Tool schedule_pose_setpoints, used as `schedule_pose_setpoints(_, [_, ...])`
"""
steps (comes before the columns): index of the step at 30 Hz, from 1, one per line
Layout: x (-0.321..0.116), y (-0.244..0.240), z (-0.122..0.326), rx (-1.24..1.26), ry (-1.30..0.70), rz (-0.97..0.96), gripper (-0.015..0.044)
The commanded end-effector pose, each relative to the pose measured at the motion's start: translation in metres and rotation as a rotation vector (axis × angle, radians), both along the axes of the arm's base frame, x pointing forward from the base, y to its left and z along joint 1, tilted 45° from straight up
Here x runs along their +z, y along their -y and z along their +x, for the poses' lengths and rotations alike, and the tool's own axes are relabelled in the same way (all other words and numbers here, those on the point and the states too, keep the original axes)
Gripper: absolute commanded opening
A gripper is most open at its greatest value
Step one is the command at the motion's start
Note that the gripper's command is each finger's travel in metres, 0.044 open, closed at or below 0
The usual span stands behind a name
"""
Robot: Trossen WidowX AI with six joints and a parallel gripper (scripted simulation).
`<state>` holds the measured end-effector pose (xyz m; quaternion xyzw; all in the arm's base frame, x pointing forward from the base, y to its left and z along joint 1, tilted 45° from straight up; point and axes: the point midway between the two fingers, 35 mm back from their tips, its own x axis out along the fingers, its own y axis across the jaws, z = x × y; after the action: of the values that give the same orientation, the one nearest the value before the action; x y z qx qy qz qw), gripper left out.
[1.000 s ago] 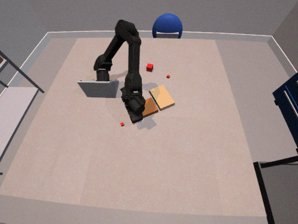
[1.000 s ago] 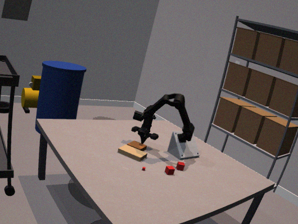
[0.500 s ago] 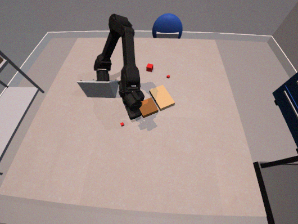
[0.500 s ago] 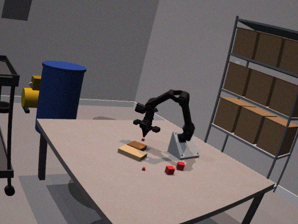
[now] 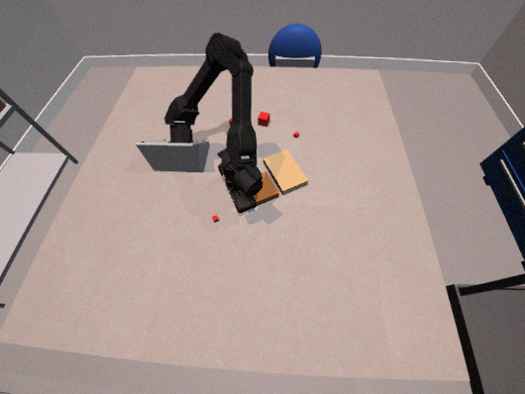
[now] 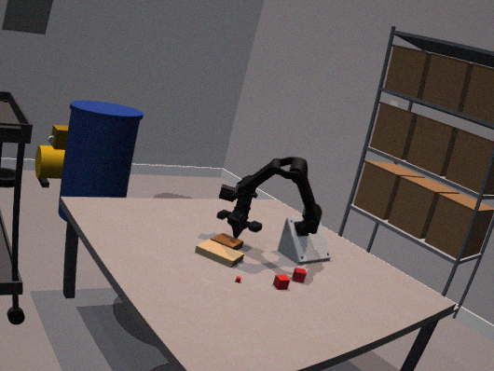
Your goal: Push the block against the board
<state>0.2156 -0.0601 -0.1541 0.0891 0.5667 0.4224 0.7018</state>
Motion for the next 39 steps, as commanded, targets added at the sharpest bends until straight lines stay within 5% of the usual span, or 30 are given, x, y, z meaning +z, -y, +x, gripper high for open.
schedule_pose_setpoints(1, [-0.004, -0.004, -0.001, -0.013, 0.000, 0.004, 0.0000])
schedule_pose_setpoints(39, [0.003, -0.010, 0.024, -0.015, 0.000, 0.001, 0.0000])
